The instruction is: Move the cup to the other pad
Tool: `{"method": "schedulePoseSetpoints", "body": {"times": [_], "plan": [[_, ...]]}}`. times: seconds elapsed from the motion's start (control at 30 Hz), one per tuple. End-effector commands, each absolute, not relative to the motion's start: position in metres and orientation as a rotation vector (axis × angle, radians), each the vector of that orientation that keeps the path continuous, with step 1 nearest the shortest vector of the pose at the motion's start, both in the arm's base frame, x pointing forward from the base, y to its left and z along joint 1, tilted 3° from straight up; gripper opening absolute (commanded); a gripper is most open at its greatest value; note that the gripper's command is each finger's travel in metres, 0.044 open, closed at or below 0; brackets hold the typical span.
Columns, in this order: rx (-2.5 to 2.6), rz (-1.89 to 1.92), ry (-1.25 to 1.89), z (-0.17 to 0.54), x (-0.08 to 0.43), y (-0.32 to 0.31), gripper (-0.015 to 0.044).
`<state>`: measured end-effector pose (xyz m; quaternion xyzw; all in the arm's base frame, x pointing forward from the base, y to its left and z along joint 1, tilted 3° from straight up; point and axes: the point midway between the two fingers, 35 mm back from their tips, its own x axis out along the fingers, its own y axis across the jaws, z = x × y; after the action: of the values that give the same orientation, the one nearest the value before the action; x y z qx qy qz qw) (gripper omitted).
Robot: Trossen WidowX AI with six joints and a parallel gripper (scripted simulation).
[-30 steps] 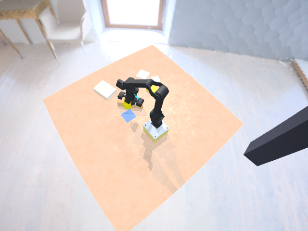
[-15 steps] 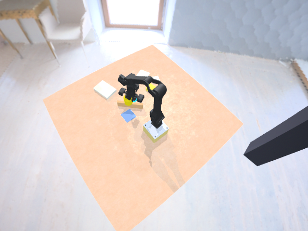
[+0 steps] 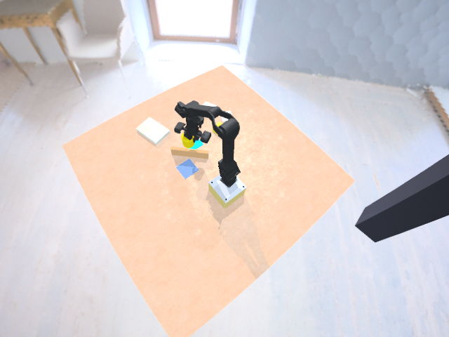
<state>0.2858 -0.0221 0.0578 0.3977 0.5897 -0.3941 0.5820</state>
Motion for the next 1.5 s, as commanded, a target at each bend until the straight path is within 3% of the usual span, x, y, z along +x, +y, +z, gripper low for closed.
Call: {"method": "schedulePoseSetpoints", "body": {"times": [0.0, 0.83, 1.47], "plan": [[0.919, -0.925, 1.383, 0.056, 0.291, -0.030, 0.0000], [0.916, -0.926, 1.378, 0.055, 0.324, -0.080, 0.0000], [0.916, -0.926, 1.378, 0.025, 0.325, -0.080, 0.0000]]}}
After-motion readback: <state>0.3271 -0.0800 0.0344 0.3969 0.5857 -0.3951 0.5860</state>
